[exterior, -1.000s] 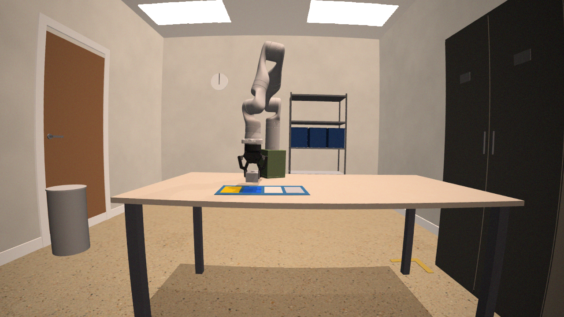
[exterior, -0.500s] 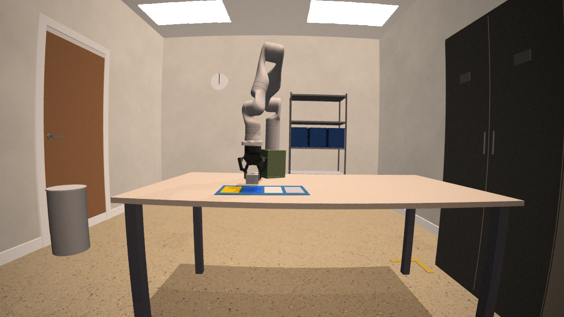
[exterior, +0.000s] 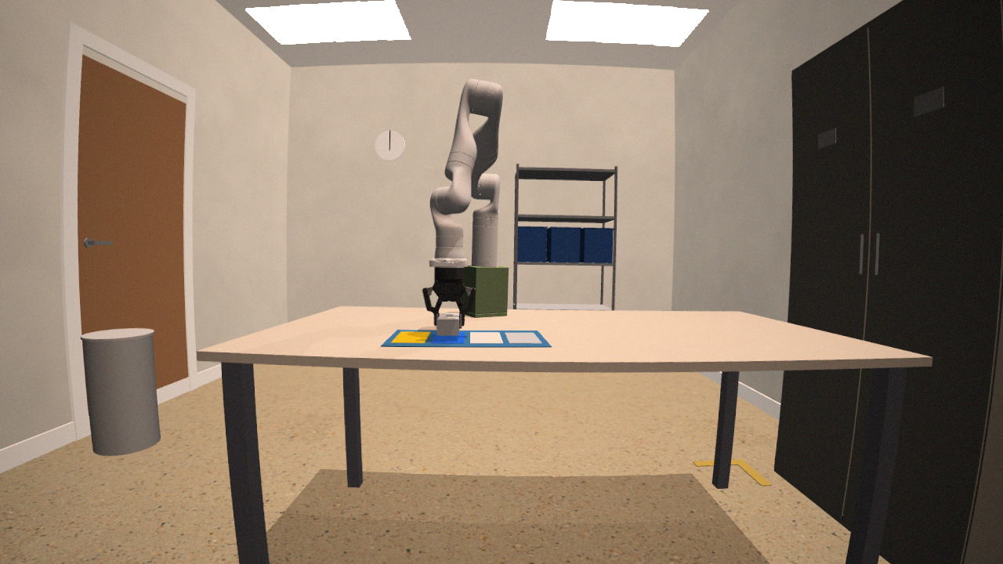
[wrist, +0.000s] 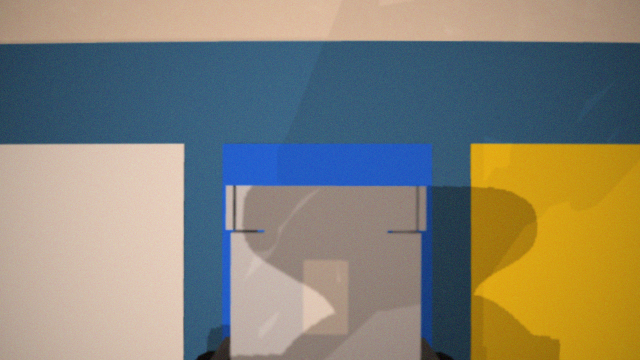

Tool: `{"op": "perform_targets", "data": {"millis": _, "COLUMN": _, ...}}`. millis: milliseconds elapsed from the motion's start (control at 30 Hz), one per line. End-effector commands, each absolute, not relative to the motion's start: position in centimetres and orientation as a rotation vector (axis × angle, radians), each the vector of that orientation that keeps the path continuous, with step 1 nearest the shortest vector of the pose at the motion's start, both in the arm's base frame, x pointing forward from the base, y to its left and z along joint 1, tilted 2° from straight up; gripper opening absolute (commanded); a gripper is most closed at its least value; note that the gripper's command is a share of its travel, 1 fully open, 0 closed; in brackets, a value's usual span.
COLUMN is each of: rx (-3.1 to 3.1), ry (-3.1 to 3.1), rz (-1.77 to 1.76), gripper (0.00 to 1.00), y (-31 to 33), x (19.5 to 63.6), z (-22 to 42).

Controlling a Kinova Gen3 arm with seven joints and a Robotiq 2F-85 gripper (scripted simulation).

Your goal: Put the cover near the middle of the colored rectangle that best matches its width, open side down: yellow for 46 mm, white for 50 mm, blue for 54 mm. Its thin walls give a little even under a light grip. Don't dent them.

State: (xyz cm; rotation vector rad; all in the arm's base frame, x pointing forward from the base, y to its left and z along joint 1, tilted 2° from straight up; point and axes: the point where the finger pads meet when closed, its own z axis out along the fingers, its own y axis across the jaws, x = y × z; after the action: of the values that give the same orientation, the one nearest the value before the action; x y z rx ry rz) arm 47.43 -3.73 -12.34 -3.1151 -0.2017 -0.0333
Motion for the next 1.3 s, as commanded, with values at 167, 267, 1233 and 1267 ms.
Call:
{"op": "perform_targets", "data": {"millis": 167, "rx": -3.115, "ry": -0.211, "rz": -0.038, "gripper": 0.00, "y": -3.85, "x": 47.52, "z": -12.84}}
{"op": "perform_targets", "data": {"millis": 267, "rx": -3.115, "ry": -0.211, "rz": -0.038, "gripper": 0.00, "y": -3.85, "x": 47.51, "z": -12.84}}
{"op": "perform_targets", "data": {"millis": 1233, "rx": -3.115, "ry": -0.212, "rz": -0.042, "gripper": 0.00, "y": -3.81, "x": 47.90, "z": -12.83}}
{"op": "perform_targets", "data": {"millis": 1267, "rx": -3.115, "ry": -0.212, "rz": -0.041, "gripper": 0.00, "y": -3.81, "x": 47.91, "z": -12.83}}
